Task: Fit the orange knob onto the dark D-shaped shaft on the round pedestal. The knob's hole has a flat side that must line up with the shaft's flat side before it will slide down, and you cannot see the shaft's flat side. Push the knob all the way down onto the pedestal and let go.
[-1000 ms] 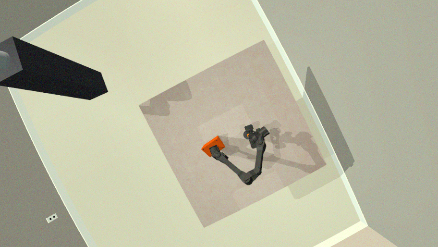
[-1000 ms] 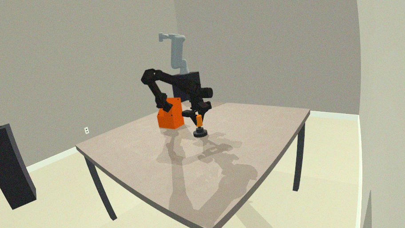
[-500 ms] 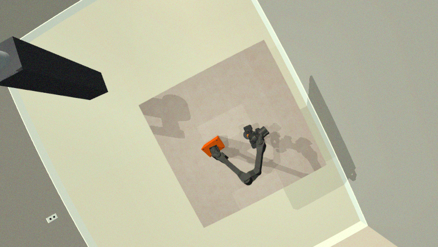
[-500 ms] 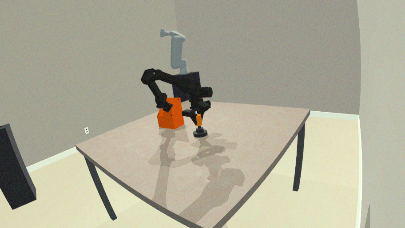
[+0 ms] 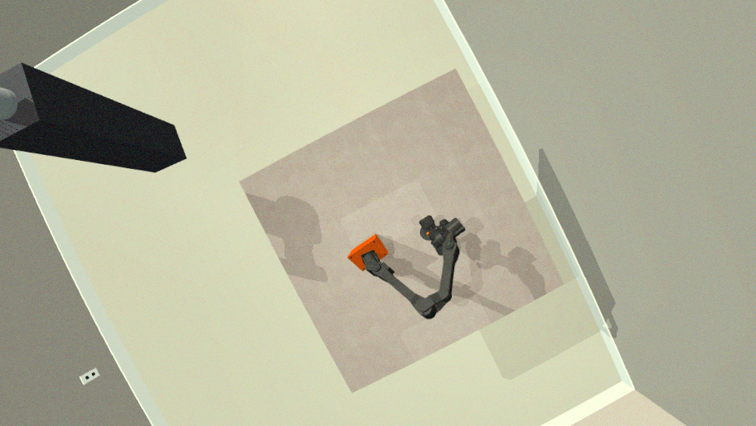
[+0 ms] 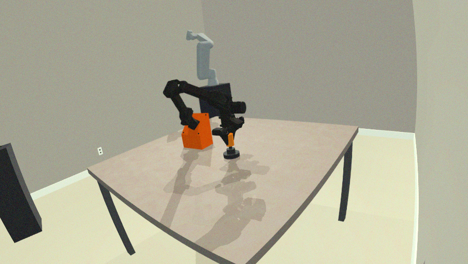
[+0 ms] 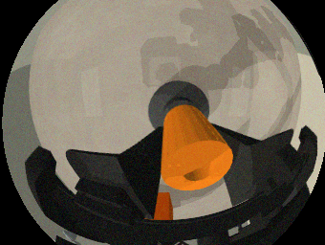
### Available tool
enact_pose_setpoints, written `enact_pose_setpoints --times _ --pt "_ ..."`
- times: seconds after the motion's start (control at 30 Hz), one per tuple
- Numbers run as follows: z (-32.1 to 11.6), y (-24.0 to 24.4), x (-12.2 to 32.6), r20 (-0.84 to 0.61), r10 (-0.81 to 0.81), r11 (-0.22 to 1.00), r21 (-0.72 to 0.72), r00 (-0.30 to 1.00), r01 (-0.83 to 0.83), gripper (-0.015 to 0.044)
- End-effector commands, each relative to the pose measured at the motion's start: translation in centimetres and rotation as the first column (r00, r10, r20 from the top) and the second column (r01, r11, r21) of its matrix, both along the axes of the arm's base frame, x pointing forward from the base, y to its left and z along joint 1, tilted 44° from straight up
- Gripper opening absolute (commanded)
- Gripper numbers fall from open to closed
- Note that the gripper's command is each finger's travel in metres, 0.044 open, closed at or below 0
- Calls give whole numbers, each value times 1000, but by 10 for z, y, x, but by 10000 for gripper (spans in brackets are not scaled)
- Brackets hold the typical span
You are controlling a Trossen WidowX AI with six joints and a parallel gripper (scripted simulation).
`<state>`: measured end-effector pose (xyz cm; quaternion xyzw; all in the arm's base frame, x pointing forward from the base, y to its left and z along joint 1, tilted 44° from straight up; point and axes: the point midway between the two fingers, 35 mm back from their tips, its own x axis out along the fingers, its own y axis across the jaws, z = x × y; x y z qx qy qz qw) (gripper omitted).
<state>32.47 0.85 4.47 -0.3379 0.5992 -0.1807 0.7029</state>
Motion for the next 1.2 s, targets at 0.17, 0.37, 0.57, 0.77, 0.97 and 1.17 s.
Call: enact_pose_setpoints --times 0.17,0.37,0.57,0.77,0.97,1.17 --pt "1 1 -1 -2 5 1000 -2 1000 -5 0" --pt "2 3 -4 -19 23 1000 -7 1000 -23 0" --pt "1 2 -3 -141 149 987 -36 979 -156 0" --pt "-1 0 -2 -143 151 987 -36 978 -158 0" --pt "-1 0 -3 -143 151 987 -36 978 -158 0" --pt "-1 1 -3 -143 151 987 -36 978 -158 0"
